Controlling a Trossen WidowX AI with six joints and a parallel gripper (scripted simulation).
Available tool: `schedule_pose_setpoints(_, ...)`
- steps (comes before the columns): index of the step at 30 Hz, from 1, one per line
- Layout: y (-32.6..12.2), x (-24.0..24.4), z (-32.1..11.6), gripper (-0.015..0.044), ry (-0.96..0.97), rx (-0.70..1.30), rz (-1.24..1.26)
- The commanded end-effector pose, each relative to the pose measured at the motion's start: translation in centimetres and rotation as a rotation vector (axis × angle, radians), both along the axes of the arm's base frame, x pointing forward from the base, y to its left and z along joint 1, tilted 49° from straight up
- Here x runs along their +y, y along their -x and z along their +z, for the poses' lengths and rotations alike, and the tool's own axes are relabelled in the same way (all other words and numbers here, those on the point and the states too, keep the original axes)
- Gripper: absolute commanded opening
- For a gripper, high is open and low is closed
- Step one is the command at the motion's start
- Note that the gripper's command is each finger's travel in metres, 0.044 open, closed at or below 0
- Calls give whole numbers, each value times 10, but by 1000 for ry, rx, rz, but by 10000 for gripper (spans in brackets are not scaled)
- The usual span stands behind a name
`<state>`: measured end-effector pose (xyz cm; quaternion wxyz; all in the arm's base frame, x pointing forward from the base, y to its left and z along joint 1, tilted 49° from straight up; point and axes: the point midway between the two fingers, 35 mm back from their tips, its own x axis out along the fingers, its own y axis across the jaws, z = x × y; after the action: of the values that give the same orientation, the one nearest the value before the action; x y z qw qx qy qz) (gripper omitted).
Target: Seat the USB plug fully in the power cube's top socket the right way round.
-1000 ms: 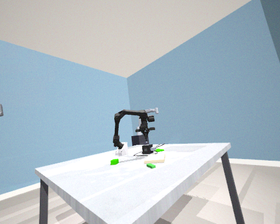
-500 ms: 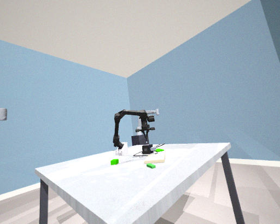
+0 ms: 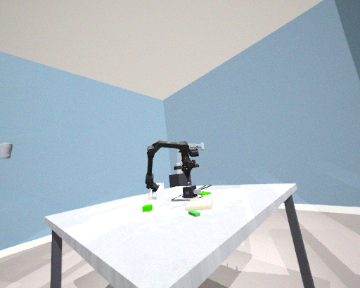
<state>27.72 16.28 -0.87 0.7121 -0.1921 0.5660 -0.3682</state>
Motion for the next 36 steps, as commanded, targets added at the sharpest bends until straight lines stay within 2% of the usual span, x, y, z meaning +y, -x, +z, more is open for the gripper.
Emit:
schedule_pose_setpoints(1, 0, 0, 0, 0, 6, 65, 59)
schedule_pose_setpoints(36, 0, 0, 0, 0, 87, 744, 668)
